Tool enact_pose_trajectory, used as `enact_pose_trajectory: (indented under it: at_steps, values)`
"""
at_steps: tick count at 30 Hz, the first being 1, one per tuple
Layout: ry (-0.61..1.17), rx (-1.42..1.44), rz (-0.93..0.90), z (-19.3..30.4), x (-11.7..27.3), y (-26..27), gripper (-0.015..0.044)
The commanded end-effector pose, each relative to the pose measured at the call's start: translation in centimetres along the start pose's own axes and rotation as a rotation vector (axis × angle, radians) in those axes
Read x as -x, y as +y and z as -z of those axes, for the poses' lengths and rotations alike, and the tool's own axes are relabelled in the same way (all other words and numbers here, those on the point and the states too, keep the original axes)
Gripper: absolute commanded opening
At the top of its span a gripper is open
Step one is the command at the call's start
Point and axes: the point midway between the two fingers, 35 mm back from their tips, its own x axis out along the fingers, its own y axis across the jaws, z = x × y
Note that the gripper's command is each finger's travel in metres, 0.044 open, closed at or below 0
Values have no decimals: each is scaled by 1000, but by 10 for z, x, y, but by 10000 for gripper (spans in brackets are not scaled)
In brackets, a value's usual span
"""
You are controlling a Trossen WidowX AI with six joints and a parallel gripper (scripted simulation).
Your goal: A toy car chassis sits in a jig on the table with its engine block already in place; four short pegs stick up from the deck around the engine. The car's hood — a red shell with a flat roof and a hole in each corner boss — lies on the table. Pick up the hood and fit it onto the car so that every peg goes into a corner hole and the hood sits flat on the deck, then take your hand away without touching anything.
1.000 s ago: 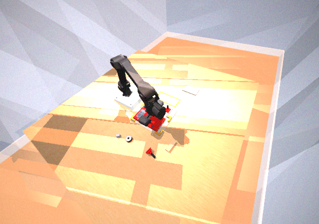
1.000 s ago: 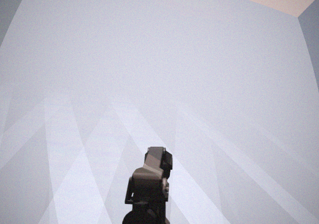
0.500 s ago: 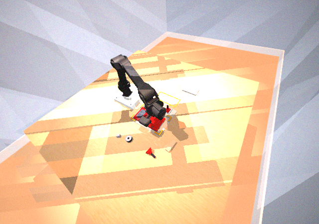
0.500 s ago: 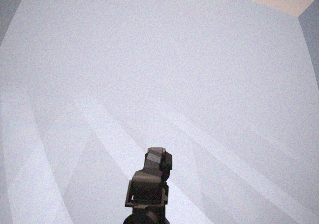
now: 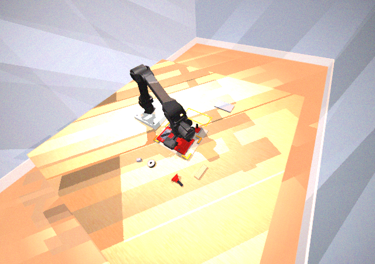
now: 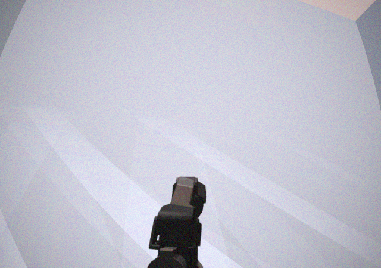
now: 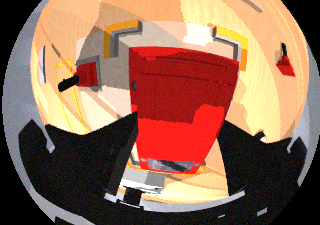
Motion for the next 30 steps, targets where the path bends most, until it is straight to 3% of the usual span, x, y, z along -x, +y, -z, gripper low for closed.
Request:
enact_pose_trajectory:
  at_steps: [1,13,17,24,30]
  values:
    - [0,0,0,0,0,0,131]
    - [0,0,0,0,0,0,440]
    - [-5,0,5,0,7,0,440]
    - [-43,-1,44,4,69,5,440]
    - [-44,-1,45,4,71,5,440]
